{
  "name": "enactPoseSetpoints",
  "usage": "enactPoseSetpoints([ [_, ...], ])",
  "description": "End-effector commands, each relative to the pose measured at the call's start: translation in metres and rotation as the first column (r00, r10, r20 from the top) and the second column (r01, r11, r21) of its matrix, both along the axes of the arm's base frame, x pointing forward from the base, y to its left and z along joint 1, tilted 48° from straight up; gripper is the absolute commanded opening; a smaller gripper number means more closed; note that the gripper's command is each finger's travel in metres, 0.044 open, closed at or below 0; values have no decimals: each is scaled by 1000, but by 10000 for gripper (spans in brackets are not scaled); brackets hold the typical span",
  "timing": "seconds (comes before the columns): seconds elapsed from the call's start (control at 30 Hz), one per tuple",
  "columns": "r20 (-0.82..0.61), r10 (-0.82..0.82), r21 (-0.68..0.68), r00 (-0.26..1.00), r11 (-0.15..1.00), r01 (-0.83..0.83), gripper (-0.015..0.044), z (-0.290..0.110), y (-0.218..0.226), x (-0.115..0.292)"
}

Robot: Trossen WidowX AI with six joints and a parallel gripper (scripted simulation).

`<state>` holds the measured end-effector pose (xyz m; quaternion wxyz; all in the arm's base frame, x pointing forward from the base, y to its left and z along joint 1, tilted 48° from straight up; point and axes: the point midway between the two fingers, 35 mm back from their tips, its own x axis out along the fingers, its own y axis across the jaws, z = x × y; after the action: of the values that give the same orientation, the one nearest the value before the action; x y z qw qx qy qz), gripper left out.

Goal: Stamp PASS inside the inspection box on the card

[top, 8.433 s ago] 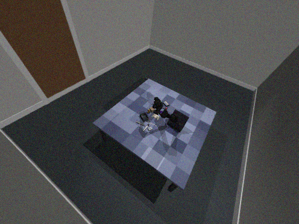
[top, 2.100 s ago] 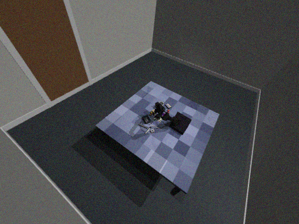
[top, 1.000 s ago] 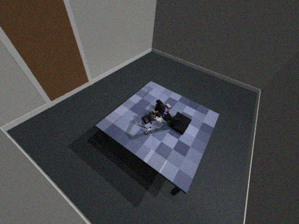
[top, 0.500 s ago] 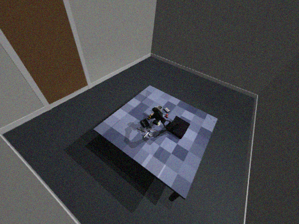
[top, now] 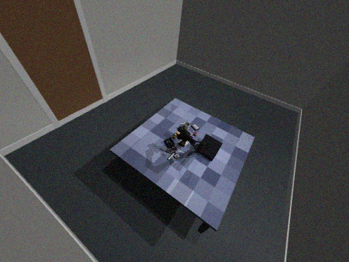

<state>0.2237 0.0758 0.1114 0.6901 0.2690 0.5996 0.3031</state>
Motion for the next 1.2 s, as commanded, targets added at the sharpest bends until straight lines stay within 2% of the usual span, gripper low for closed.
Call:
enactPoseSetpoints([
  [0.0, 0, -1, 3, 1000, 1000, 1, 0, -3, 5, 0],
  [1.17, 2, -2, 10, 1000, 1000, 2, 0, -39, 47, 3],
])
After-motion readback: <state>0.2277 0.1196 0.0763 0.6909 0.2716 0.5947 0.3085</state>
